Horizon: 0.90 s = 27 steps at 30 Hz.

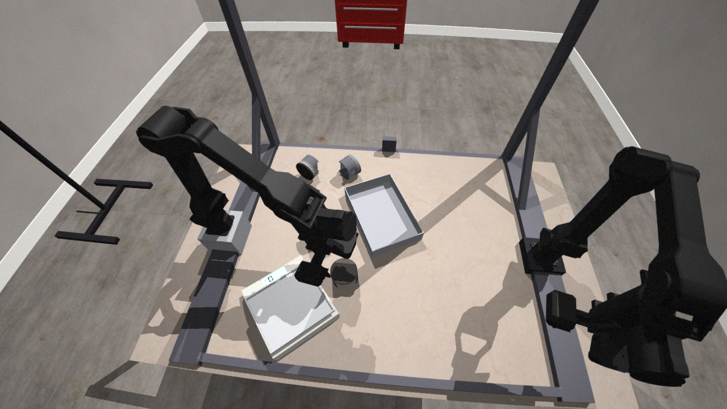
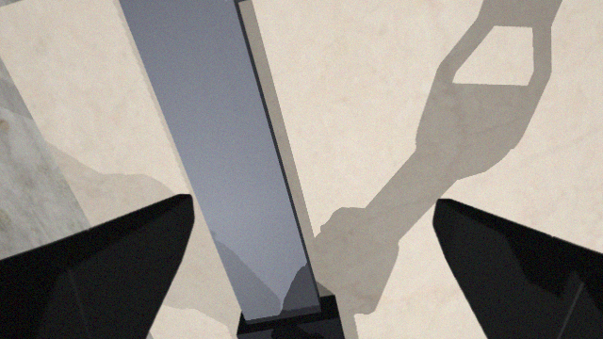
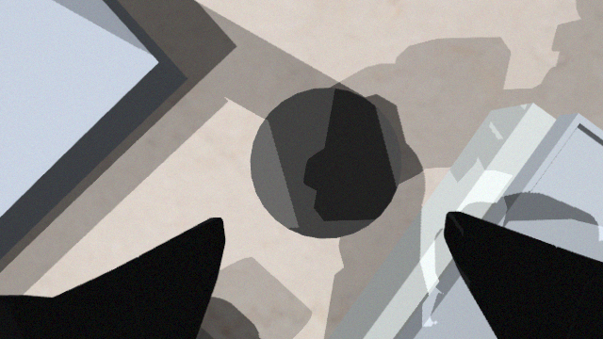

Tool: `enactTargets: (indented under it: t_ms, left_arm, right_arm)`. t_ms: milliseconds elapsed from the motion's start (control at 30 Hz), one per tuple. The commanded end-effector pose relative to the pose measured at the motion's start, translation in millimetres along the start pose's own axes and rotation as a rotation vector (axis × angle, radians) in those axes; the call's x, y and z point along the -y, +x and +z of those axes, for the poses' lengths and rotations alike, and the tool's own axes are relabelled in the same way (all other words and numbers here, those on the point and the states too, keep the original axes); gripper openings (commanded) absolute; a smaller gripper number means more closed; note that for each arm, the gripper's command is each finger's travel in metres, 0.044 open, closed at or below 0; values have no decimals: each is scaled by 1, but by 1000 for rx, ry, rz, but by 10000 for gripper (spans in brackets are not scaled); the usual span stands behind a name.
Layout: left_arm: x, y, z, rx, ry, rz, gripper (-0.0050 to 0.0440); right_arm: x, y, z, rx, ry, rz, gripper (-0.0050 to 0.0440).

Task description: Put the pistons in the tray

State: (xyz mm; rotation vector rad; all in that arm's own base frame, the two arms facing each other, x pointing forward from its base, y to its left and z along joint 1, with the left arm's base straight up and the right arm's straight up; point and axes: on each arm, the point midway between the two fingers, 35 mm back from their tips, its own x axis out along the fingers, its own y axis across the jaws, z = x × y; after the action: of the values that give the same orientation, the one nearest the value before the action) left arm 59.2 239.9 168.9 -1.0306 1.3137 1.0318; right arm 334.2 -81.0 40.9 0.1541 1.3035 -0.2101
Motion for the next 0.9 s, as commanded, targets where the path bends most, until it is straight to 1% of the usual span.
enactTargets:
  t_ms: [0,400,667,767,867]
  left_arm:
    - [0,-5,4,18,2,-1,400]
    - [0,-5,4,18,2,-1,400]
    - [0,-5,4,18,2,-1,400]
    - [0,-5,4,18,2,-1,400]
    - [0,-5,4,18,2,-1,400]
  right_arm:
    - [0,4,2,17,3,0,392]
    - [0,20,-1,16,0,3,392]
    - [0,32,0,18,0,3,392]
    - [0,33,3,26,0,3,392]
    - [0,39,0,18,0,3,392]
